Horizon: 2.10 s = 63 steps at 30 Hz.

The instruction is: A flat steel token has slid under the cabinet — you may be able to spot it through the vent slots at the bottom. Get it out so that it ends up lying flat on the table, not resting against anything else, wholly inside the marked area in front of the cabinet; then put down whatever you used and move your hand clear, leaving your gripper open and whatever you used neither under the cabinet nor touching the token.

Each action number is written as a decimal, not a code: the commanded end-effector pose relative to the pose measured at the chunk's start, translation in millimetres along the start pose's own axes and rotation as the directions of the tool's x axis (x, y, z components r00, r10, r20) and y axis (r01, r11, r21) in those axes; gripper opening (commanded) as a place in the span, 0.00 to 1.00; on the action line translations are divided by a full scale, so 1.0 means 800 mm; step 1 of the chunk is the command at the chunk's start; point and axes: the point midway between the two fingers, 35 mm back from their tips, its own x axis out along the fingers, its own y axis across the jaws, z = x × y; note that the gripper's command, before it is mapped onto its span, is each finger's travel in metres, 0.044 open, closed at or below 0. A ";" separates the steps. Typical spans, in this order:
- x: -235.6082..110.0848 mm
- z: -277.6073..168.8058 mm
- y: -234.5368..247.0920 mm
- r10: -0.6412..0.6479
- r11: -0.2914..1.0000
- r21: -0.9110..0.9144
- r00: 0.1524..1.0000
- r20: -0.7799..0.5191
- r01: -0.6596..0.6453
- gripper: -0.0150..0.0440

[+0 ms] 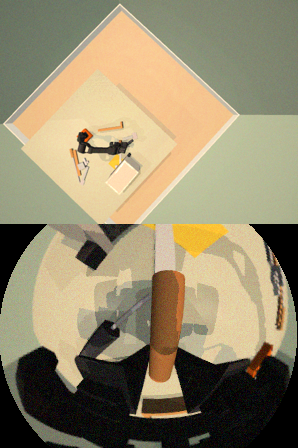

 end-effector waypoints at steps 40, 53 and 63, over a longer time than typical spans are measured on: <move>0.001 0.012 -0.013 0.001 1.000 0.000 1.000 0.006 -0.001 0.25; 0.001 -0.019 -0.010 0.001 1.000 0.000 1.000 0.003 -0.001 0.25; 0.001 -0.043 -0.009 0.001 1.000 0.000 1.000 0.001 -0.001 0.25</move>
